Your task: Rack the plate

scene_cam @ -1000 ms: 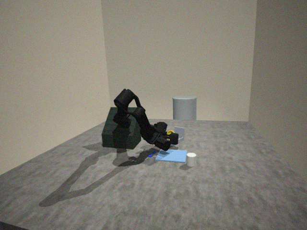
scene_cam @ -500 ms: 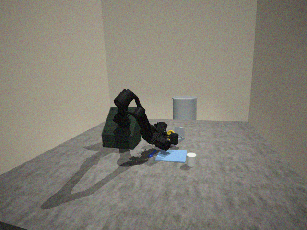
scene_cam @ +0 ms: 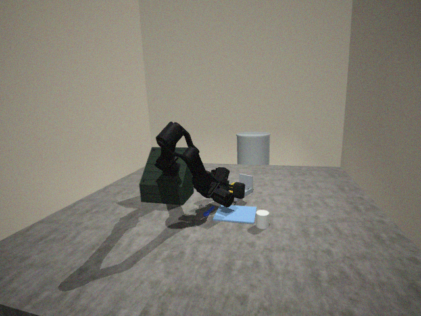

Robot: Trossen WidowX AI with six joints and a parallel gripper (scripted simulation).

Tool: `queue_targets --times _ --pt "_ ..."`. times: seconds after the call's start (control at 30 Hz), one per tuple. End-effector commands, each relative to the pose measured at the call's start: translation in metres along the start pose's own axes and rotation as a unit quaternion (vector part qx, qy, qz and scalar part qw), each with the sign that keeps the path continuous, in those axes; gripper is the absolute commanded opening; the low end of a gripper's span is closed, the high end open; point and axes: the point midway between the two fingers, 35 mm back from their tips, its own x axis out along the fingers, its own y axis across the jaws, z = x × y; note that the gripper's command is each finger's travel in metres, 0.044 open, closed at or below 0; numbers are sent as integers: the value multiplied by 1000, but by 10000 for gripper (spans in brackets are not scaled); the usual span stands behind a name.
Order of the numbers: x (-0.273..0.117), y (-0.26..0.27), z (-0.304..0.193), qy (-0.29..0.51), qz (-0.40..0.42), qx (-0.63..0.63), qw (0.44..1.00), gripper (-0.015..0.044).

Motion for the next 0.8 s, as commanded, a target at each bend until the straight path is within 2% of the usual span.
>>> queue_targets --times 0.0,0.33,0.57,0.77 --pt "-2 -4 13 2 3 3 1000 400" --pt "-20 -19 111 -6 11 9 1000 400" --pt "-19 -19 112 -1 16 18 1000 400" --pt "-16 -13 112 49 47 97 993 400"
